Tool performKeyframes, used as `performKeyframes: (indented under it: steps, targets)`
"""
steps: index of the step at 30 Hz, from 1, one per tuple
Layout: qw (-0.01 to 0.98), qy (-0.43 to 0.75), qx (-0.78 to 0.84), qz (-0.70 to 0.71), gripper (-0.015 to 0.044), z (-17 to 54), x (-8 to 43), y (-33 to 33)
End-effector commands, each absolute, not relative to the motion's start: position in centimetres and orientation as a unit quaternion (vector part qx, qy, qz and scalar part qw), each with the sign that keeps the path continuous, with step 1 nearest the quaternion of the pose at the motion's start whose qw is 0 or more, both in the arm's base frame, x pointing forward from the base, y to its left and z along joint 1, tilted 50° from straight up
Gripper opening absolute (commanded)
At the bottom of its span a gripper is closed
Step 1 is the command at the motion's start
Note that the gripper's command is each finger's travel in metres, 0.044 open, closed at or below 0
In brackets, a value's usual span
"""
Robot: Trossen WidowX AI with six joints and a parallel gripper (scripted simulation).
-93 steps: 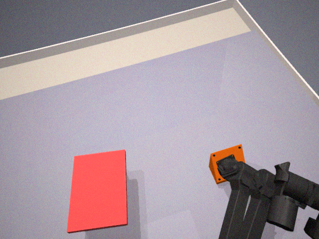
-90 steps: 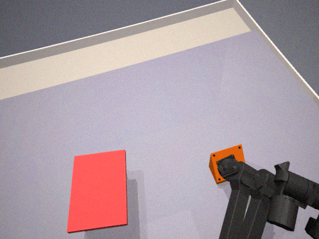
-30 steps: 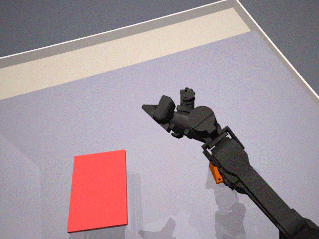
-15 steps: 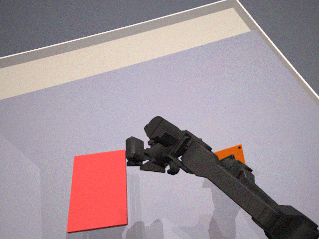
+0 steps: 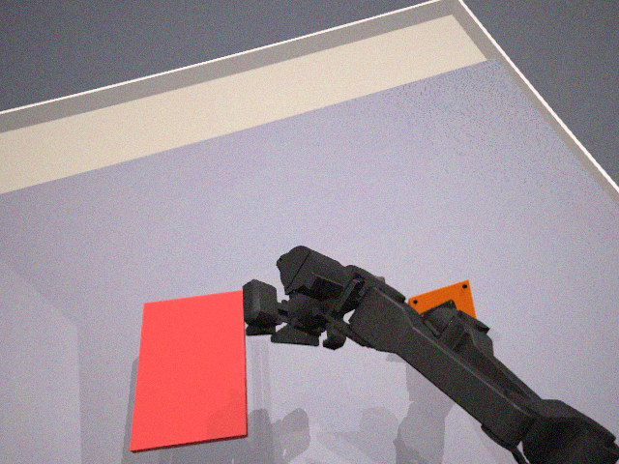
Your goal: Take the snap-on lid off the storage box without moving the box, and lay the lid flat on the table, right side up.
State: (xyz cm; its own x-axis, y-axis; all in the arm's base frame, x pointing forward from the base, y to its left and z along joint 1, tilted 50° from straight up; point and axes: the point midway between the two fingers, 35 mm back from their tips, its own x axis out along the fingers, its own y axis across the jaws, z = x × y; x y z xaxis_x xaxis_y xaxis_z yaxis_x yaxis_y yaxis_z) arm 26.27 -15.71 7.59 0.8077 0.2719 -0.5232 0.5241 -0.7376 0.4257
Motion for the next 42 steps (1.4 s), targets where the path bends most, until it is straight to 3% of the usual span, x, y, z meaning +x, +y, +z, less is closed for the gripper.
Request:
performKeyframes:
  steps: [1, 42]
  targets:
    - [0.282, 0.222, 0.907, -0.219, 0.0235, 5.6, 26.3, -13.0]
    - [0.284, 0.224, 0.906, -0.220, 0.0235, 2.7, 30.9, -11.6]
